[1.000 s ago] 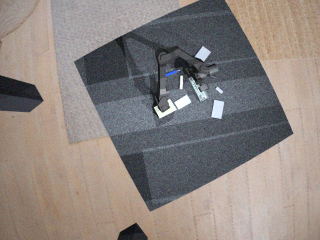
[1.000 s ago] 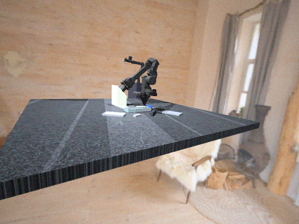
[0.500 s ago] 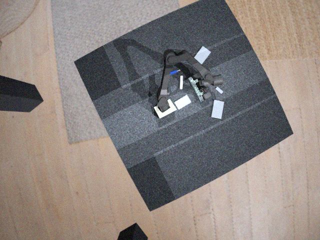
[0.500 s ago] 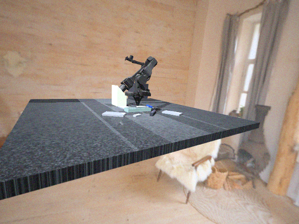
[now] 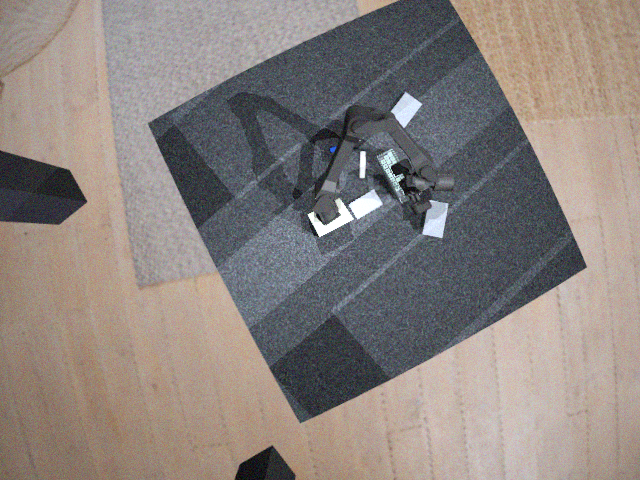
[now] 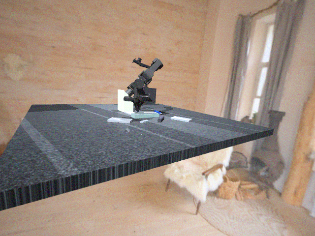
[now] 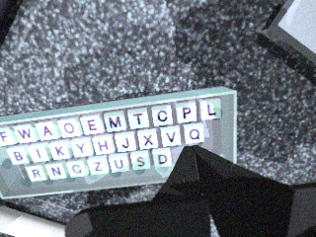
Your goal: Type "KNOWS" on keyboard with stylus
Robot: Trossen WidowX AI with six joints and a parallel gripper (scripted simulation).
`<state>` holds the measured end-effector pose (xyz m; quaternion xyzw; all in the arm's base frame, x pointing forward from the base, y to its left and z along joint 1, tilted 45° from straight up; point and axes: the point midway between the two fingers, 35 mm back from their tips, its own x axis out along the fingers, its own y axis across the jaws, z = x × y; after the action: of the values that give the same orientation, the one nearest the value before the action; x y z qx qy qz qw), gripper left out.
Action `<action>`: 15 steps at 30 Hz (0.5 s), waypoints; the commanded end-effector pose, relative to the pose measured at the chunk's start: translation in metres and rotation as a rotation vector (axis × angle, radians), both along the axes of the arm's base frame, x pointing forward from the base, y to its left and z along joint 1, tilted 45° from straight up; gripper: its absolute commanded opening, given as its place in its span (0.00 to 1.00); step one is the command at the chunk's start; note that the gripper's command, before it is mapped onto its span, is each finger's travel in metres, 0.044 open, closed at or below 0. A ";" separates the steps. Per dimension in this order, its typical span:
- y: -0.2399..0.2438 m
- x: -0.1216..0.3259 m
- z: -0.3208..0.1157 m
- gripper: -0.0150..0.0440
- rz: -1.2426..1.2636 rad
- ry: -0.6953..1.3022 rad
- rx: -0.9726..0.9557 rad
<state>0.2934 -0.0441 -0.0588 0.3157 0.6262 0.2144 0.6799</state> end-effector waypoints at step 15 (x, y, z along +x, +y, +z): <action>0.023 -0.025 0.018 0.25 0.003 -0.001 -0.001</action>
<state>0.2681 -0.0228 -0.0430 0.3126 0.6277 0.2155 0.6796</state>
